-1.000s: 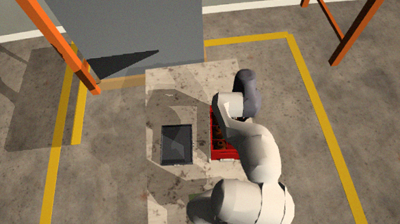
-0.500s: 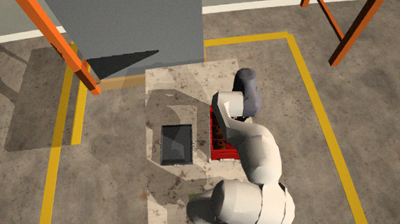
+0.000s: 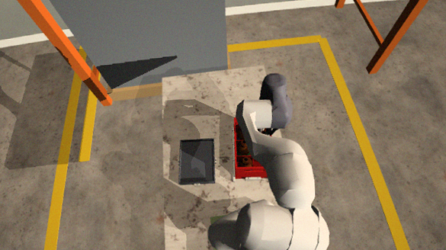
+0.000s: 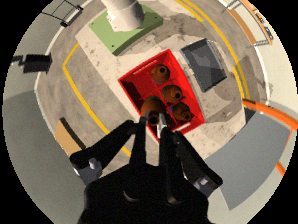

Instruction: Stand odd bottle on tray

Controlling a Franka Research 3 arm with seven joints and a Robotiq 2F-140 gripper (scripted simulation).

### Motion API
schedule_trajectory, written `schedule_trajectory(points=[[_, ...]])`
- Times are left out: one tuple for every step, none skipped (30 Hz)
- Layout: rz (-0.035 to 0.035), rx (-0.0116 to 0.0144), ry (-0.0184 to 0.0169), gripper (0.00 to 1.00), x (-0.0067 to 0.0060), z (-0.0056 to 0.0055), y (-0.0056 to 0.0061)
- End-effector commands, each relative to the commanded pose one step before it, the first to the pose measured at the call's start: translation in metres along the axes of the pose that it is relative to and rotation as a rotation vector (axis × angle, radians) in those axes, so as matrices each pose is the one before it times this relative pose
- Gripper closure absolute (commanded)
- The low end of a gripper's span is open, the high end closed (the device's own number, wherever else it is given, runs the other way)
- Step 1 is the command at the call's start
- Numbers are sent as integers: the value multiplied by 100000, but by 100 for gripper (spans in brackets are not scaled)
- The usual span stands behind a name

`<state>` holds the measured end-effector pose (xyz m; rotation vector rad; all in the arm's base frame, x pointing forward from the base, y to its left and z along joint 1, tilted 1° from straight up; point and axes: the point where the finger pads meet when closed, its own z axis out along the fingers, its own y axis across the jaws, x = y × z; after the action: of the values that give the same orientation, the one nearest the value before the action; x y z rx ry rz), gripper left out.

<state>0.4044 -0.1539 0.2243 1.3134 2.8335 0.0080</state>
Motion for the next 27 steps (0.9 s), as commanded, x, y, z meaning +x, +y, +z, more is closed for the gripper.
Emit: schedule_trajectory(points=[[796, -144, 56, 90, -15, -651, -66], [0, 0, 0, 90, 1, -124, 1], [0, 0, 0, 90, 2, -122, 1], [0, 0, 0, 90, 2, -120, 1], [0, 0, 0, 90, 1, -115, 1], [0, 0, 0, 90, 1, -112, 1], [0, 0, 0, 90, 2, -108, 1], [0, 0, 0, 90, 2, -104, 0], [0, 0, 0, 90, 1, -98, 1], [0, 0, 0, 90, 1, -93, 1], [0, 0, 0, 90, 1, -88, 1], [0, 0, 0, 90, 0, 0, 0], [0, 0, 0, 90, 0, 0, 0], [0, 0, 0, 90, 1, -82, 0], [0, 0, 0, 90, 1, -77, 0], [0, 0, 0, 90, 1, -69, 1], [0, 0, 0, 90, 1, -63, 1], [0, 0, 0, 90, 1, -57, 0], [0, 0, 0, 90, 1, -51, 0], [0, 0, 0, 90, 1, -45, 0], [0, 0, 0, 90, 1, -39, 0], [0, 0, 0, 90, 1, -33, 0], [0, 0, 0, 90, 0, -28, 0], [0, 0, 0, 90, 0, -22, 0], [0, 0, 0, 90, 0, -18, 0], [0, 0, 0, 90, 0, -13, 0], [0, 0, 0, 90, 0, -9, 0]])
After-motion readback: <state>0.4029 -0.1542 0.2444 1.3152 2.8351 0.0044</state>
